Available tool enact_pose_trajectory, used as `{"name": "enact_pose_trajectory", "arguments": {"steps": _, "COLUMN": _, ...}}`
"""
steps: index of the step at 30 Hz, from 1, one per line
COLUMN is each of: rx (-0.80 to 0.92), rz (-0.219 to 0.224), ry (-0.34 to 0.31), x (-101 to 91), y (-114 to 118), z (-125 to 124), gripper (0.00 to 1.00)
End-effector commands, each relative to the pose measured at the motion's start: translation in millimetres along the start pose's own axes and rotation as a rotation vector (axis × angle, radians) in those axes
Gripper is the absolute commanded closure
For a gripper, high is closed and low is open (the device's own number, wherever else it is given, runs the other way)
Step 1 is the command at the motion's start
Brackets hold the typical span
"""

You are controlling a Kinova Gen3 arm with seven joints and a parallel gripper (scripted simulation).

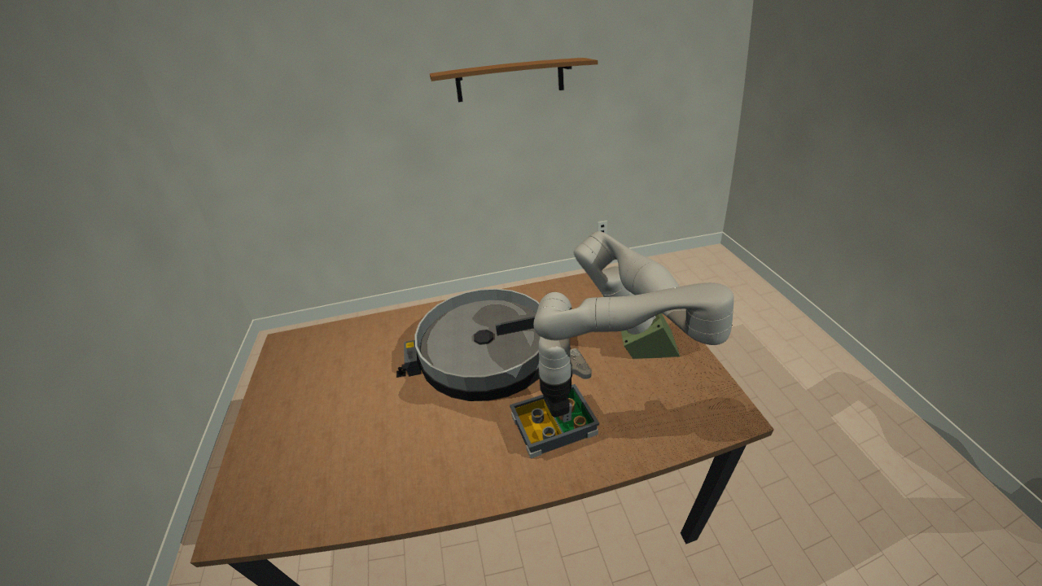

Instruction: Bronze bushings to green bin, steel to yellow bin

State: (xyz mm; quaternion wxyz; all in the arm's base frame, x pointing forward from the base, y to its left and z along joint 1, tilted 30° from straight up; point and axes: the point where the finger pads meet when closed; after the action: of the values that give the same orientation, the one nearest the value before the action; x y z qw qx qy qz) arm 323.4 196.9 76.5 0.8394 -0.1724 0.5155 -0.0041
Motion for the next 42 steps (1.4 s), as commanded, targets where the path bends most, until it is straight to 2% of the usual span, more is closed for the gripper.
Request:
{"name": "enact_pose_trajectory", "arguments": {"steps": 1, "rx": 0.000, "rz": 0.000, "ry": -0.001, "x": -0.2, "y": 0.0, "z": 0.3, "gripper": 1.00}}
{"name": "enact_pose_trajectory", "arguments": {"steps": 17, "rx": 0.000, "rz": 0.000, "ry": -0.001, "x": 11.8, "y": 0.0, "z": 0.3, "gripper": 1.00}}
{"name": "enact_pose_trajectory", "arguments": {"steps": 34, "rx": 0.000, "rz": 0.000, "ry": -0.001, "x": 11.8, "y": 0.1, "z": 0.3, "gripper": 1.00}}
{"name": "enact_pose_trajectory", "arguments": {"steps": 35, "rx": 0.000, "rz": 0.000, "ry": -0.001, "x": 11.8, "y": 0.1, "z": 0.3, "gripper": 0.58}}
{"name": "enact_pose_trajectory", "arguments": {"steps": 42, "rx": 0.000, "rz": 0.000, "ry": -0.001, "x": 11.8, "y": 0.1, "z": 0.3, "gripper": 0.58}}
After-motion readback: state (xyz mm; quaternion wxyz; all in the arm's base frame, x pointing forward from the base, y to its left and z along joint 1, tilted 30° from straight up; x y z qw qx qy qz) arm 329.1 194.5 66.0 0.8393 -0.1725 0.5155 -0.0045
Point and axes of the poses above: the point where the finger pads meet when closed, its own x axis out along the fingers, its own y axis across the jaws, z = x × y, and after that the axes turned 15 degrees about -x, right-handed
